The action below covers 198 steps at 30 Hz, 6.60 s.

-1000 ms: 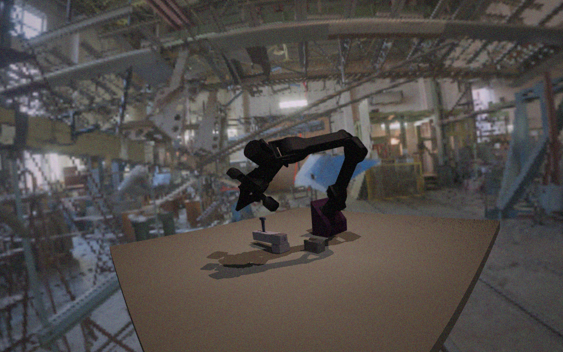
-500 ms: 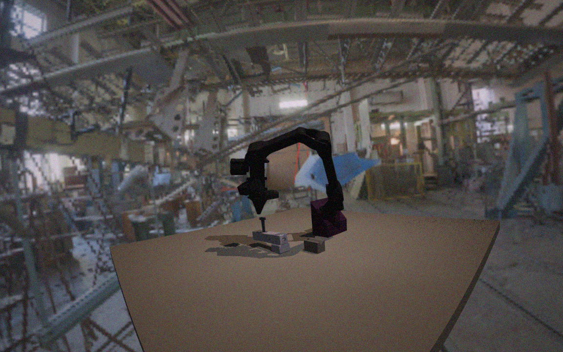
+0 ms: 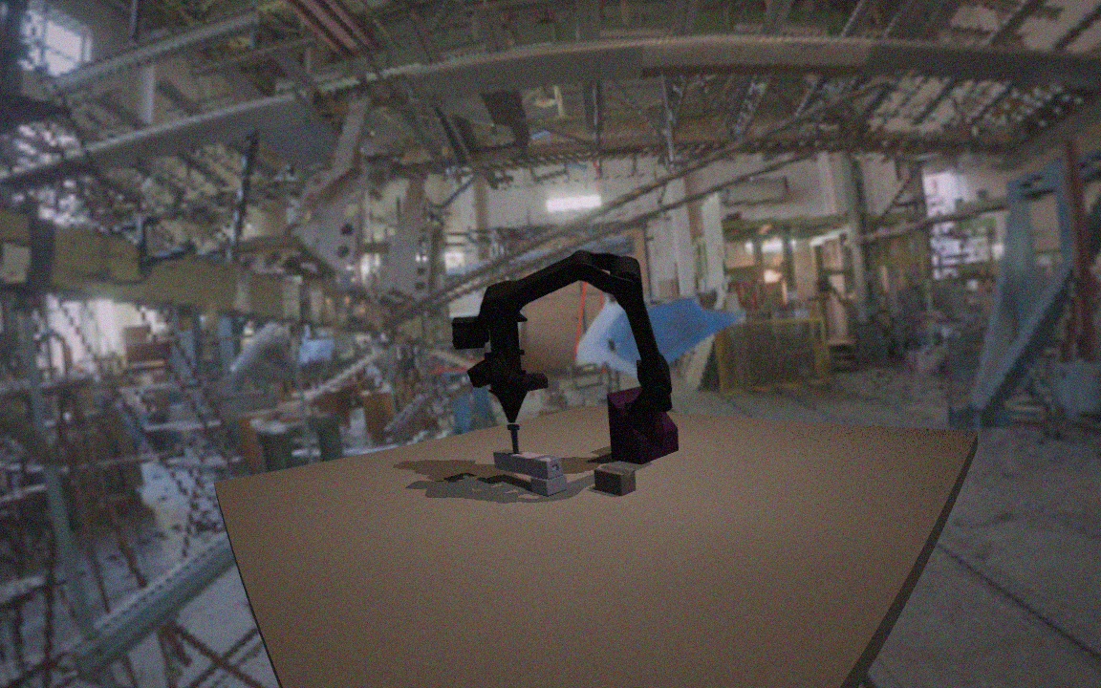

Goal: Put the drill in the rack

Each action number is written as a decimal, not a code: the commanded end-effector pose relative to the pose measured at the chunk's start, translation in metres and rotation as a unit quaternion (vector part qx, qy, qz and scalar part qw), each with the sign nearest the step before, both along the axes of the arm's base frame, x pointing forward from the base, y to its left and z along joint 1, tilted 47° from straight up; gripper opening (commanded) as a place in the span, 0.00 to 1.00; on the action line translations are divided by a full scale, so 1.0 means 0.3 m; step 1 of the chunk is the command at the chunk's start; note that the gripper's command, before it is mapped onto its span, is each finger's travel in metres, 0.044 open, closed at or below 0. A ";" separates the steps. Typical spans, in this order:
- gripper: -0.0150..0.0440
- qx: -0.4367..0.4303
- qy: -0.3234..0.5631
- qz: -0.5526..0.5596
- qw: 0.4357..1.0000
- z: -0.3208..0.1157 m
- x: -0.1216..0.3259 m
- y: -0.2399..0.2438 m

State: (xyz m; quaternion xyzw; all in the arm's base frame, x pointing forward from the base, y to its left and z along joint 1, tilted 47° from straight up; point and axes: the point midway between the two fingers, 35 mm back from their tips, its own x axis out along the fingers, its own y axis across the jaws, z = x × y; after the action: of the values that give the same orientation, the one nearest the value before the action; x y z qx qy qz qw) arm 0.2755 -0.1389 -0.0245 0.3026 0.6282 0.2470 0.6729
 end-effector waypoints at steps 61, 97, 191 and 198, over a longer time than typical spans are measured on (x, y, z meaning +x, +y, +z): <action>0.25 0.005 0.002 -0.001 1.000 -0.056 -0.009 0.076; 0.70 0.004 0.002 -0.001 1.000 0.083 -0.010 -0.087; 0.25 -0.059 -0.510 0.489 0.706 0.130 0.062 0.610; 0.25 -0.054 -0.508 0.486 0.709 0.147 0.059 0.625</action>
State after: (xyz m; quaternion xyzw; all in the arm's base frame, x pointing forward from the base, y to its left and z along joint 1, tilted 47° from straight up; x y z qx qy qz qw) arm 0.2930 0.0462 0.0163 -0.2551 0.2655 0.6215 0.6915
